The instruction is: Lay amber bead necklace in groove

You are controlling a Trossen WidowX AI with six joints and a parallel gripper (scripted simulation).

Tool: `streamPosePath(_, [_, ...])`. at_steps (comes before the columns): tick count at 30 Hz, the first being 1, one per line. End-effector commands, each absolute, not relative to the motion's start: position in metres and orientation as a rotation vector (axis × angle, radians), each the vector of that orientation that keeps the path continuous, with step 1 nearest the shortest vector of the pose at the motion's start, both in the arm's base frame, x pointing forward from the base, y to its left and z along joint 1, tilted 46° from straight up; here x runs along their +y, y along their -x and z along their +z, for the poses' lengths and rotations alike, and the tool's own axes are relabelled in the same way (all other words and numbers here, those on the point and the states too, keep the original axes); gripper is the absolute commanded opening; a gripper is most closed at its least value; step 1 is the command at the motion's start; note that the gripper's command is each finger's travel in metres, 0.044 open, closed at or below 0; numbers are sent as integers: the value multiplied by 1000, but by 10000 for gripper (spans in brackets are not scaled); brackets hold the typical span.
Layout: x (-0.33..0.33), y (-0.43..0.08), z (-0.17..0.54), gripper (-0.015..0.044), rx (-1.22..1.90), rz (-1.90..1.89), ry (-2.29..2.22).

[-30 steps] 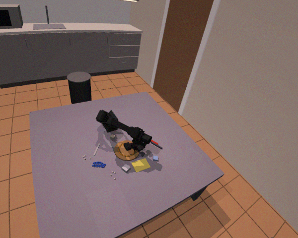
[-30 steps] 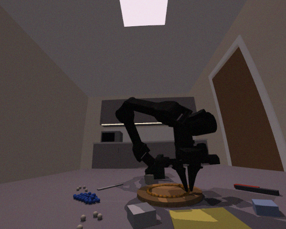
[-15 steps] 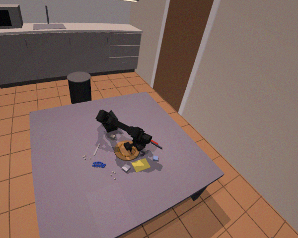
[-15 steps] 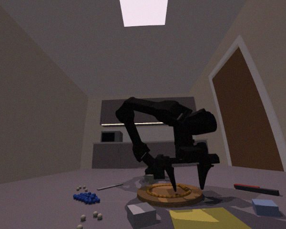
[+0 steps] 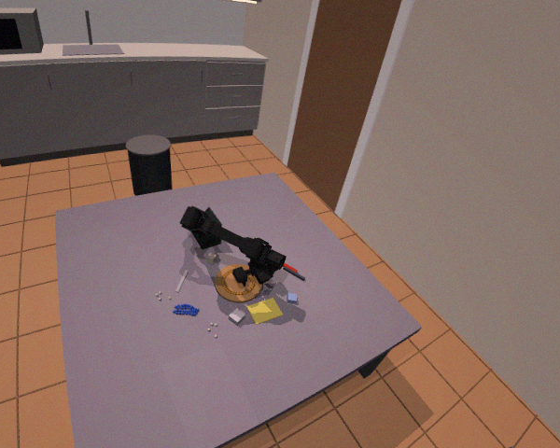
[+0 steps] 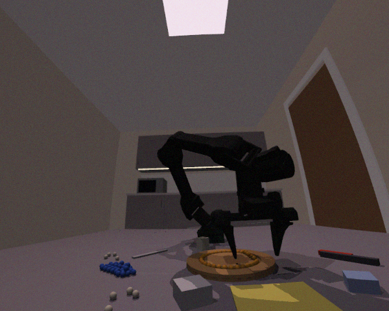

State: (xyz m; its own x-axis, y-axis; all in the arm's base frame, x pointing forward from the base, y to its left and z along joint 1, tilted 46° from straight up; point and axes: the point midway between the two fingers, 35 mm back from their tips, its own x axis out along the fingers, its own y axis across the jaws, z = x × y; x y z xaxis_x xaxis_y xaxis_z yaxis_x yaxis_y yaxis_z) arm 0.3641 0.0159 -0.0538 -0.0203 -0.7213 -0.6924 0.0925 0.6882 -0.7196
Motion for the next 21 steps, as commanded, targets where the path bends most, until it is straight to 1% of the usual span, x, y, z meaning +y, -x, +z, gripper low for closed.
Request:
streamPosePath(1, [16,-364,-54,440,1457,-706,546])
streamPosePath(3, [16,-364,-54,440,1457,-706,546])
streamPosePath(10, [39,-353,-32,256,1512,-612,646])
streamPosePath(15, [39,-353,-33,125,1513,-609,649])
streamPosePath(20, [28,-352,-43,120,1513,-609,649])
streamPosePath(21, [35,-354,-37,120,1503,-613,639])
